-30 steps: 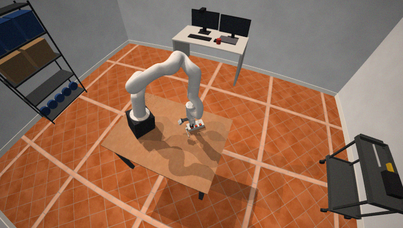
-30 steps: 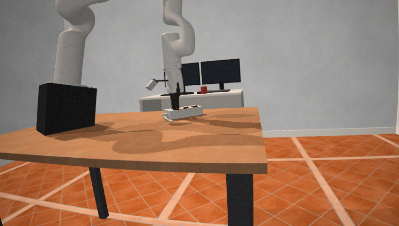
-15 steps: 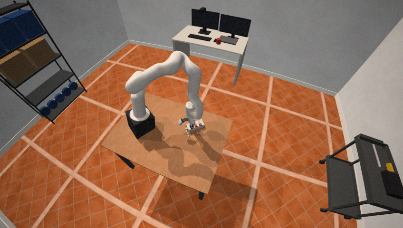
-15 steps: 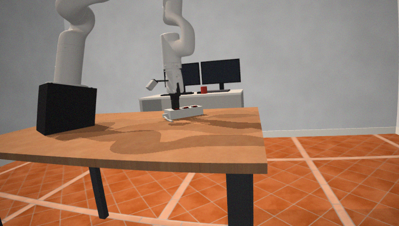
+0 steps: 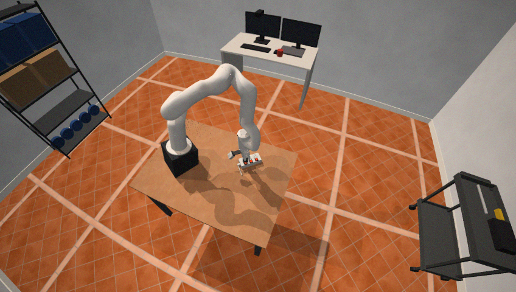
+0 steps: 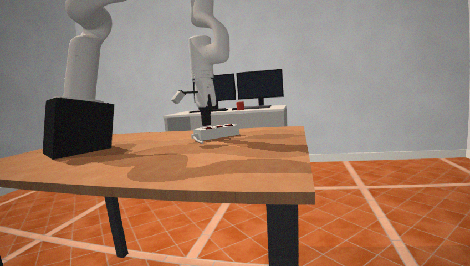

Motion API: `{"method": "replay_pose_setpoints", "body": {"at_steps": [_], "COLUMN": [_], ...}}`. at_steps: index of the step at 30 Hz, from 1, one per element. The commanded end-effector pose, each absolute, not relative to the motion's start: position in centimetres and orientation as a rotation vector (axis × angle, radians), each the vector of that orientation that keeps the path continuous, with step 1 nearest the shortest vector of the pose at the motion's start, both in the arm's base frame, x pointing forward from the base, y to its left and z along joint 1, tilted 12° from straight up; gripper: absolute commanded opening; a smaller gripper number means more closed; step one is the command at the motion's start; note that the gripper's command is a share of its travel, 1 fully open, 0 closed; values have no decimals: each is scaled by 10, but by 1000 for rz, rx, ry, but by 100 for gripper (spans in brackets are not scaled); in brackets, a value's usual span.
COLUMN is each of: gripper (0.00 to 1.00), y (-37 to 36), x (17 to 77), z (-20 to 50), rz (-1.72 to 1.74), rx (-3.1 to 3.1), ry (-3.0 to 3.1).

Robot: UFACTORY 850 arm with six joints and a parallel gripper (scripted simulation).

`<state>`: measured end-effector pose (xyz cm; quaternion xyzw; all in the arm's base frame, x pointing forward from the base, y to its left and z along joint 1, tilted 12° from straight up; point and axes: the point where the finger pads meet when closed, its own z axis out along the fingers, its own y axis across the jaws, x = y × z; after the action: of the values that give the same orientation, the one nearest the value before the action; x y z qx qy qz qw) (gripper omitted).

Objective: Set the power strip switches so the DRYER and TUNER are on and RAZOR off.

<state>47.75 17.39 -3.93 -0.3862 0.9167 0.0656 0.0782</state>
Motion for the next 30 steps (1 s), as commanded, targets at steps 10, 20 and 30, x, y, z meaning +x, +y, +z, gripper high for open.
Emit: {"method": "replay_pose_setpoints", "body": {"at_steps": [10,20,30], "gripper": [0,0,0], "y": [169,169,169], "x": [476,476,476], "z": [-11,-11,-11], "rz": [198,198,198], "rx": [-1157,-1157,-1157], "ry": [2745,2745,2745]}}
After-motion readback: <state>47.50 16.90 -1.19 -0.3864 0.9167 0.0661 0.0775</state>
